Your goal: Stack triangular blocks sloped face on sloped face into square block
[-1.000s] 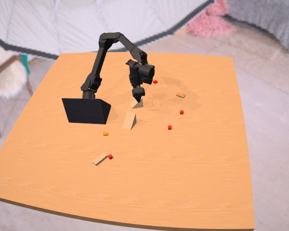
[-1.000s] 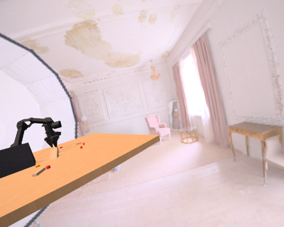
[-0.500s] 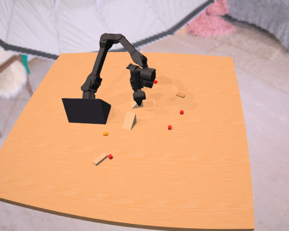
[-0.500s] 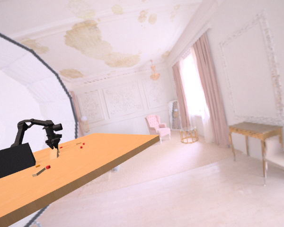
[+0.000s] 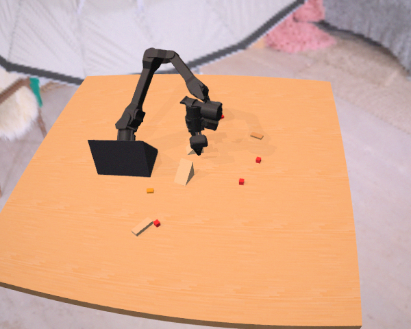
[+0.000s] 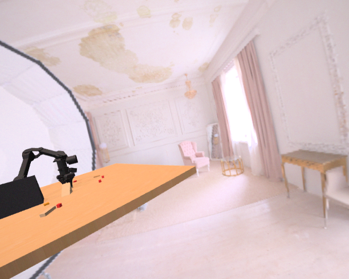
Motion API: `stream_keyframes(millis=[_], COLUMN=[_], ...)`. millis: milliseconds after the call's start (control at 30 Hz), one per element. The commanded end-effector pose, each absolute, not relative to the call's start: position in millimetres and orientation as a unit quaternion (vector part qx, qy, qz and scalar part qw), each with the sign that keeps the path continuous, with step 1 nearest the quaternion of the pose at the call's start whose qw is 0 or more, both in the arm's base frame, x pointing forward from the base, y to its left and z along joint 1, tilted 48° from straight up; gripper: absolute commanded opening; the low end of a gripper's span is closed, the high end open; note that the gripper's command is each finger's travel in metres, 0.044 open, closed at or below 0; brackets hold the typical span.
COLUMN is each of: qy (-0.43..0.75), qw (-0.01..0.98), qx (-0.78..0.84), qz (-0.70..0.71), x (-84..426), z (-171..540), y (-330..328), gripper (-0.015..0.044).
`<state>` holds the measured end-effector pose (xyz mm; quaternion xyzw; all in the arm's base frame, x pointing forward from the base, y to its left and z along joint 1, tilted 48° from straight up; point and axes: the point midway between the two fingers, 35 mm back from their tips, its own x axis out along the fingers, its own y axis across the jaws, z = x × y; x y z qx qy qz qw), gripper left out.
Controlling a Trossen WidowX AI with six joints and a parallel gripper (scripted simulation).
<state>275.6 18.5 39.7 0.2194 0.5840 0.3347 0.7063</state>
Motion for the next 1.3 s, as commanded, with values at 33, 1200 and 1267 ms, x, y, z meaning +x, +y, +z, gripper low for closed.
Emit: stream_keyframes(millis=[33,1200,1267], qy=[0.586,0.585,0.585], qw=[0.703,0.705,0.705], qx=[0.225,0.221,0.221], qz=[0.335,0.335,0.335], x=[274,272,272], z=[35,57,57], y=[23,0,0], gripper=[0.0387,0.0,0.0])
